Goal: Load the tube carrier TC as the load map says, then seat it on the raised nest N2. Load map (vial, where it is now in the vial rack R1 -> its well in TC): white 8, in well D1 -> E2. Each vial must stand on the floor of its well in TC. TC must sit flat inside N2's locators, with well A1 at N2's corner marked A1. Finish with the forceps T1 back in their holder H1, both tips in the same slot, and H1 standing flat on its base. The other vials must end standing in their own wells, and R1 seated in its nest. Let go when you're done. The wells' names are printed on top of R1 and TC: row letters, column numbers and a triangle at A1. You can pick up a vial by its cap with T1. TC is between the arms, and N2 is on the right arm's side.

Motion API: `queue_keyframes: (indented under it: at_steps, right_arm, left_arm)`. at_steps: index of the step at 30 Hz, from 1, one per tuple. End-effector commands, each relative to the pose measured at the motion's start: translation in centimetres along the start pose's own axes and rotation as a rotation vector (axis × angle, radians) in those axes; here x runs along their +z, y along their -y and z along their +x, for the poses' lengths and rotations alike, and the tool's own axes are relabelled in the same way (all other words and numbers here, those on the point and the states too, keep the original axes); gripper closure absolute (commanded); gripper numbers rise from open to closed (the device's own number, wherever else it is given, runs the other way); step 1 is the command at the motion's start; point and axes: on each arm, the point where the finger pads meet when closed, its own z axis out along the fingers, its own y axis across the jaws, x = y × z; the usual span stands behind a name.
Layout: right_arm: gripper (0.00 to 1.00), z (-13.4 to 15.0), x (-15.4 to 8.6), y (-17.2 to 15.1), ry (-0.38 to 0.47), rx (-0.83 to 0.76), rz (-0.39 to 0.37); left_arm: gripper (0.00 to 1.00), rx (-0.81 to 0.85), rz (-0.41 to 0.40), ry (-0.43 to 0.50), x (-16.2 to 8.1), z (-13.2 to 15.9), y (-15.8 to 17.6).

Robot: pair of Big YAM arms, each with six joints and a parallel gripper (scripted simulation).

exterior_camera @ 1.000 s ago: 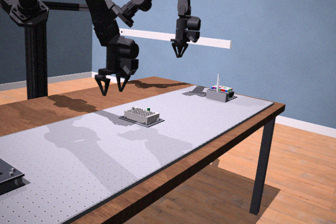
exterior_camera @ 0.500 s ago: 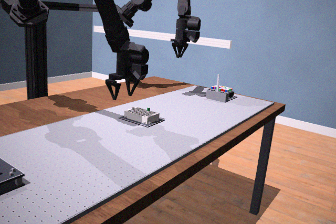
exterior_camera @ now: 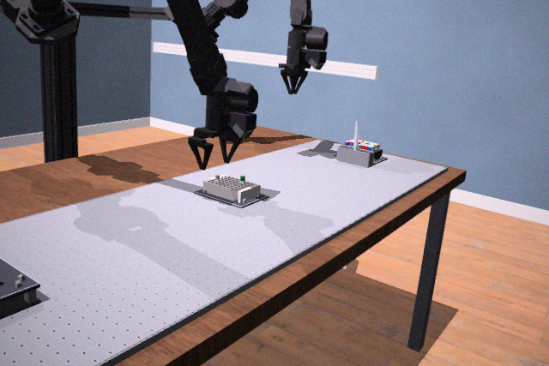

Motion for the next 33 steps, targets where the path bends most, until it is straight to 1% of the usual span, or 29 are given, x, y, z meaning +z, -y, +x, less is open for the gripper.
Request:
queue_keyframes:
  at_steps: [1,3,5,15,18,19,20,22,23,28,29,30,33]
  right_arm:
    - [0.00,-0.1,0.1,-2.5,0.001,0.000,-0.010]
    - [0.00,-0.3,0.5,-3.3,0.001,0.000,-0.010]
    - [0.00,-0.3,0.5,-3.3,0.001,0.000,-0.010]
    - [0.00,-1.2,2.1,-6.9,0.003,0.000,-0.011]
    - [0.00,-1.2,2.1,-6.9,0.003,0.000,-0.012]
    - [0.00,-3.0,1.3,-5.9,0.024,0.029,-0.013]
    - [0.00,-2.9,1.5,-5.3,0.021,0.036,-0.008]
    - [0.00,-2.9,1.5,-5.3,0.021,0.036,-0.008]
    - [0.00,-2.0,2.1,-5.7,0.012,0.016,-0.008]
    - [0.00,-2.0,2.1,-5.7,0.012,0.016,-0.008]
    - [0.00,-2.3,3.0,-4.9,0.012,0.047,0.000]
    - [0.00,-1.8,3.7,-5.1,0.004,0.042,0.002]
    - [0.00,-1.8,4.2,-5.1,0.003,0.023,0.000]
  left_arm:
    - [0.76,-0.014,-0.005,0.010,-0.1,-0.5,-0.3]
    - [0.76,-0.014,-0.005,0.010,-0.1,-0.5,-0.3]
    - [0.76,-0.014,-0.005,0.010,-0.1,-0.5,-0.3]
    - [0.76,-0.014,-0.005,0.010,-0.1,-0.5,-0.3]
    - [0.76,-0.014,-0.005,0.010,-0.1,-0.5,-0.3]
    - [0.76,-0.014,-0.005,0.010,-0.1,-0.5,-0.3]
    - [0.76,-0.014,-0.005,0.010,-0.1,-0.5,-0.3]
    - [0.76,-0.014,-0.005,0.010,-0.1,-0.5,-0.3]
    - [0.76,-0.014,-0.005,0.010,-0.1,-0.5,-0.3]
    - [0.76,-0.014,-0.005,0.010,-0.1,-0.5,-0.3]
    - [0.76,-0.014,-0.005,0.010,-0.1,-0.5,-0.3]
    - [0.76,-0.014,-0.005,0.010,-0.1,-0.5,-0.3]
    - [0.76,-0.014,-0.005,0.010,-0.1,-0.5,-0.3]
